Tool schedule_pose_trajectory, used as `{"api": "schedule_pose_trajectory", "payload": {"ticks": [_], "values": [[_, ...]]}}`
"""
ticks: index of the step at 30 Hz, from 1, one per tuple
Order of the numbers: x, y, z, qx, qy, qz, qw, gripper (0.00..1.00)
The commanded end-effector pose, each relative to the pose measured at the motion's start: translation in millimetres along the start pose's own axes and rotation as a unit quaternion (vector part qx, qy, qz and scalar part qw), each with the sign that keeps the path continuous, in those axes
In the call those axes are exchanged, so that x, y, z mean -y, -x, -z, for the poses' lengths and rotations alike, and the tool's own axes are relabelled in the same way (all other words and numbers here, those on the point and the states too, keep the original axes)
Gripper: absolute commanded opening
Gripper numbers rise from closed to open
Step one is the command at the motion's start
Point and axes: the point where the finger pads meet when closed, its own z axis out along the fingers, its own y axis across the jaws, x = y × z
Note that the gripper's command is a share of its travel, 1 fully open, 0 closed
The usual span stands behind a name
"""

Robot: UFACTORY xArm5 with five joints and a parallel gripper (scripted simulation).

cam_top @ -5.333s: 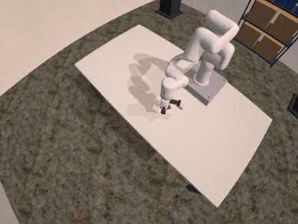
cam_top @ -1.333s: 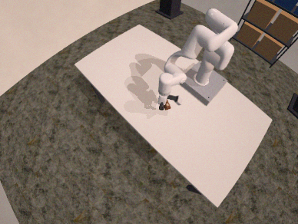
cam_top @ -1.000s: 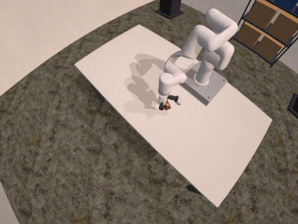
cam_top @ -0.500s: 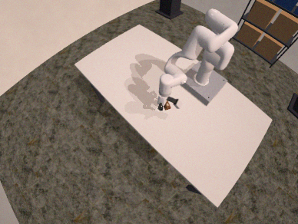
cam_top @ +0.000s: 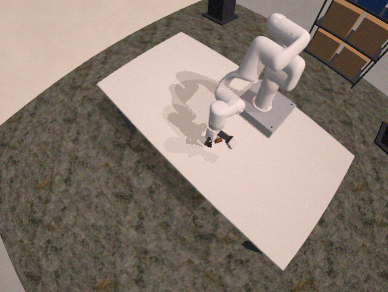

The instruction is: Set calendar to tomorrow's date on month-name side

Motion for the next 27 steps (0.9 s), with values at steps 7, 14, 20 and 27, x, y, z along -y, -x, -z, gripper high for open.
{"api": "schedule_pose_trajectory", "payload": {"ticks": [7,14,20,27], "values": [[-11.3,-17.0,-2.4,0.000,0.001,-0.063,0.998,1.00],[-11.3,-17.0,-2.4,0.000,0.001,-0.063,0.998,1.00],[-11.3,-17.0,-2.4,0.000,0.001,-0.063,0.998,1.00],[-11.3,-17.0,-2.4,0.000,0.001,-0.063,0.998,1.00]]}}
